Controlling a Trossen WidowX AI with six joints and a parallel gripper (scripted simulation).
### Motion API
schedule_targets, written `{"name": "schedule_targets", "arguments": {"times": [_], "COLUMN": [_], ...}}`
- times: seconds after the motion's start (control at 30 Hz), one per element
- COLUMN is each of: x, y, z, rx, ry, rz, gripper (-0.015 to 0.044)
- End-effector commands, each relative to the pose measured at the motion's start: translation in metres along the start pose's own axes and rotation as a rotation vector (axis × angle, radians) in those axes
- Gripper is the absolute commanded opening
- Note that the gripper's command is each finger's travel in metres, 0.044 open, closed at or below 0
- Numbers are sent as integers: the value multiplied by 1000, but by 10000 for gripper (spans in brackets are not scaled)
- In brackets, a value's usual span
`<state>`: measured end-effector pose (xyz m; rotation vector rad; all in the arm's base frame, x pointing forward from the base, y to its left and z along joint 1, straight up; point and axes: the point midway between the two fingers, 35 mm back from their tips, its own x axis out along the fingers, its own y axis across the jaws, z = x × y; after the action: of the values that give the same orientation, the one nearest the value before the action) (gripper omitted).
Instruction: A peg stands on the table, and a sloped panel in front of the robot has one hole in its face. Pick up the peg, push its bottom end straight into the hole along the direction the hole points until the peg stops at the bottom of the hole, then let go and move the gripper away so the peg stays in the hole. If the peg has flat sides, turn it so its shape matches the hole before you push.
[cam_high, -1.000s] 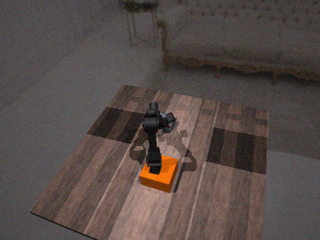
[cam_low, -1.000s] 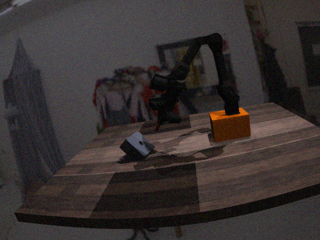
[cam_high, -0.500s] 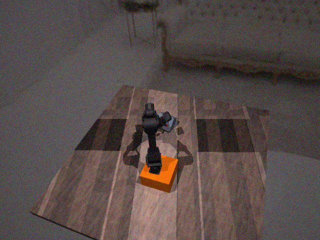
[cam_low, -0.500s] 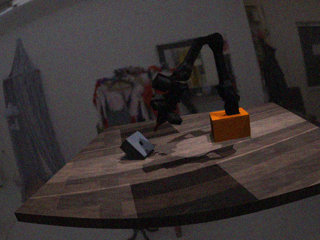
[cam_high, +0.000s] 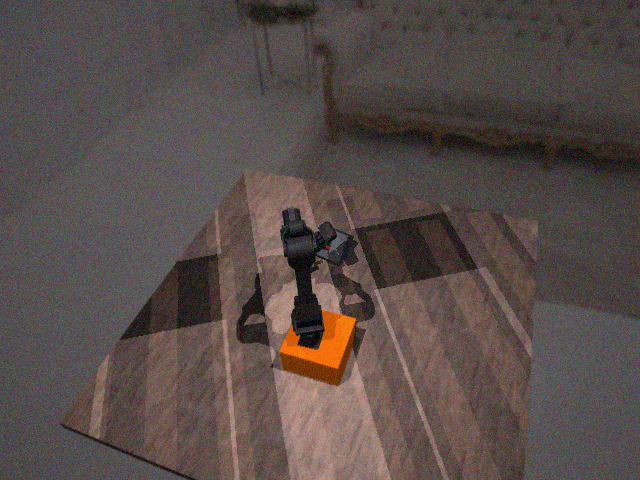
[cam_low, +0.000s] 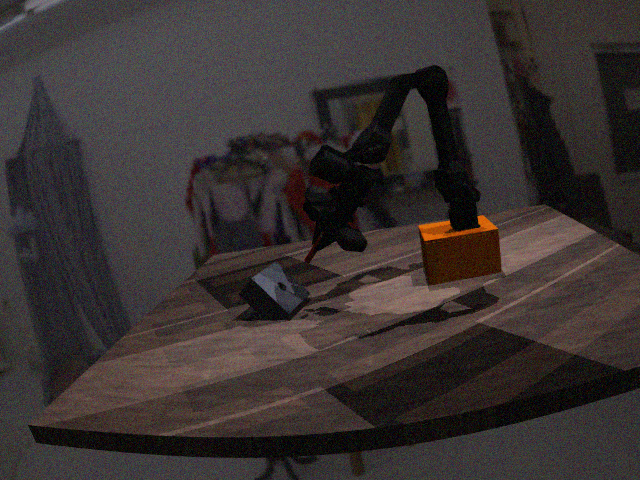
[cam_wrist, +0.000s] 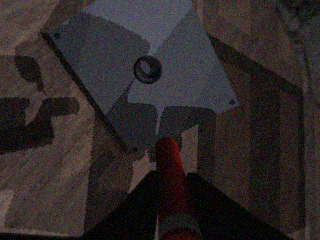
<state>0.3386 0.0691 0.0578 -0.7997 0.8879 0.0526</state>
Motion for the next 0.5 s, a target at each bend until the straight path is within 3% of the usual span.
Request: {"name": "schedule_targets", "arguments": {"times": [0.0,0.47], "x": [-2,-10], "y": [3,14], "z": [2,11], "rx": [-18,-50], "ry": [-14,-68], "rz": [-10,-33], "gripper": [0,0]}}
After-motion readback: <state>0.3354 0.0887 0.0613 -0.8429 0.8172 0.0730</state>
